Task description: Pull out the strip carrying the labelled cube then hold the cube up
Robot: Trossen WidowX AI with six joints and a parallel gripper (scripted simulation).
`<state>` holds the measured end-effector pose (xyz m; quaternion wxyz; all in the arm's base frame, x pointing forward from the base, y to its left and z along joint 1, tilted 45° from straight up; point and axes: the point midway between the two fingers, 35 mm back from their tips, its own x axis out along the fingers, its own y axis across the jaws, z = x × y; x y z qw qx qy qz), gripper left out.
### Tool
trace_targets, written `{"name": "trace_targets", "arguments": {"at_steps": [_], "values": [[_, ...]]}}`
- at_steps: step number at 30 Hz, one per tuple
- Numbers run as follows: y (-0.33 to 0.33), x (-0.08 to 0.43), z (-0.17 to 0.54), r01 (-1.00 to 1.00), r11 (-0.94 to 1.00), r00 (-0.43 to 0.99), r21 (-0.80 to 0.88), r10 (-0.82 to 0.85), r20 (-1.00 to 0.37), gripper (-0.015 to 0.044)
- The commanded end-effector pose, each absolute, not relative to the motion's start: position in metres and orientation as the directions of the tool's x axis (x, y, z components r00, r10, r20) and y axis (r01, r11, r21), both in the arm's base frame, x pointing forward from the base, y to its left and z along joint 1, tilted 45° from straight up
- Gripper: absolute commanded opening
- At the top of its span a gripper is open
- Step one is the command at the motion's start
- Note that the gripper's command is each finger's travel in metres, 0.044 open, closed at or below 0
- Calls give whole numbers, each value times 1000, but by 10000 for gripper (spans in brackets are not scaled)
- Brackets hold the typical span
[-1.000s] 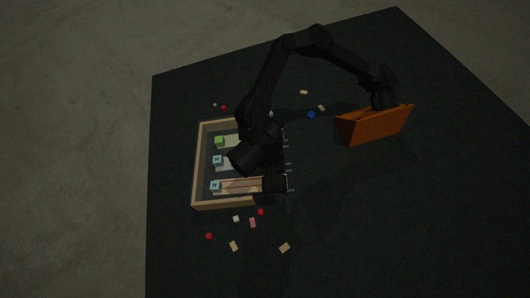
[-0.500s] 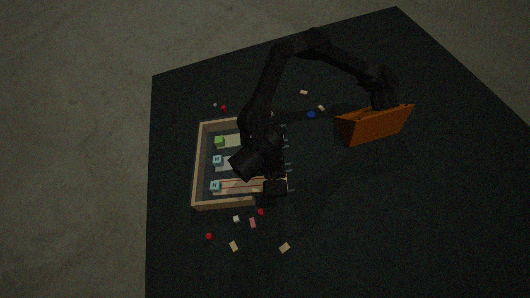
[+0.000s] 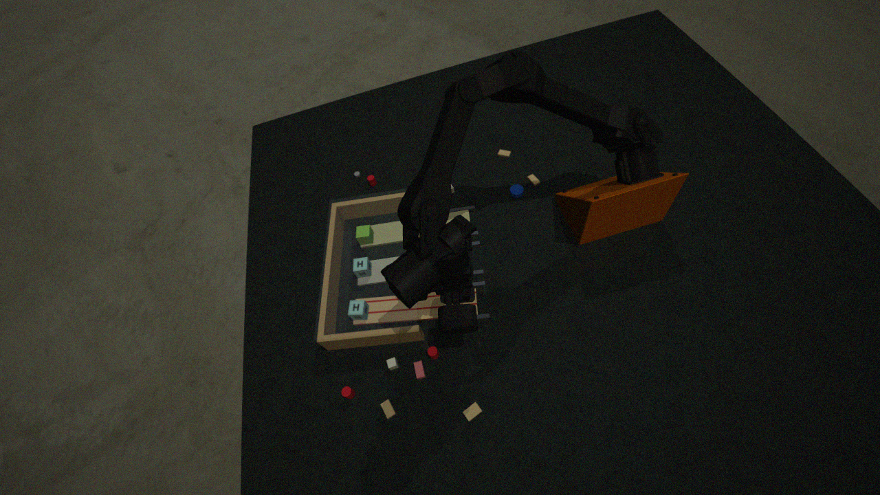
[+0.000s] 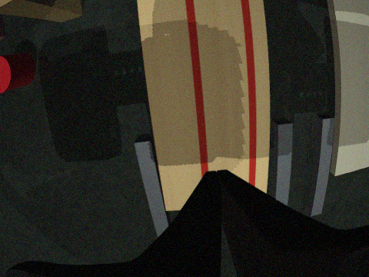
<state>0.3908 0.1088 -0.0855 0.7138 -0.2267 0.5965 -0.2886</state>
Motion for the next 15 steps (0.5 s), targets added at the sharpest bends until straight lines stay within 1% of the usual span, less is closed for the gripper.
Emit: {"name": "trace_targets", "arguments": {"at_steps": [1,15], "values": [[101,391,-93,136,726,118,-675,-688,-716,0],[93,392,-100,136,725,118,-675,-689,-715,0]]}}
